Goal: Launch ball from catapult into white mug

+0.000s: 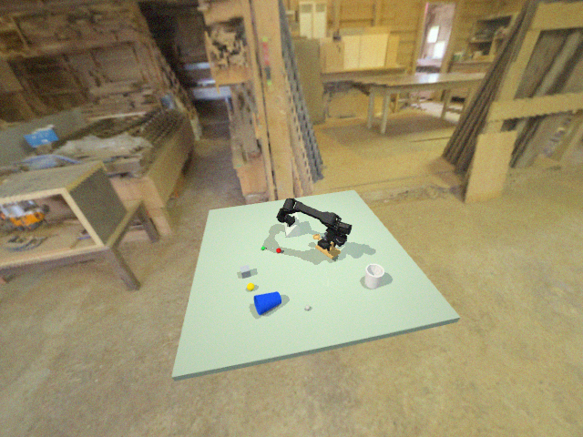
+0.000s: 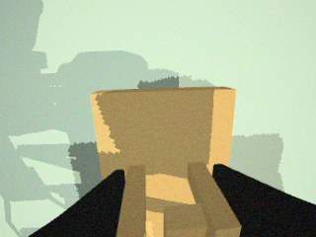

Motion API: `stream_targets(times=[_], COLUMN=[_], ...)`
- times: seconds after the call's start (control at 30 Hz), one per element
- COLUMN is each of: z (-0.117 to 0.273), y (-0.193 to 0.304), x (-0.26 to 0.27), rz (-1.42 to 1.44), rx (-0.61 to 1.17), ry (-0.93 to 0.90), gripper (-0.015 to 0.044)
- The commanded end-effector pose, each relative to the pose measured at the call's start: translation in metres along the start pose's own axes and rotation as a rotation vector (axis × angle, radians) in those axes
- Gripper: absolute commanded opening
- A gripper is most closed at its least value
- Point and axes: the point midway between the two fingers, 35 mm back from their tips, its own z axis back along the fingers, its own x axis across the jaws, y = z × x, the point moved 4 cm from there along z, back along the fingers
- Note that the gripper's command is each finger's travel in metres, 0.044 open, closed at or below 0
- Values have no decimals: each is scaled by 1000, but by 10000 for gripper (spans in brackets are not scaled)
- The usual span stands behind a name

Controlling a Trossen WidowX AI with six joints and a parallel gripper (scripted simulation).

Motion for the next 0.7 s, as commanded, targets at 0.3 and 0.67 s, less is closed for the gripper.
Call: stream_targets(times=[0.3, 0.67], z=[-20, -28], y=[0, 0], x=[2, 0], rz=[7, -1], rx=[-6, 1], ry=[5, 0], gripper=[0, 0])
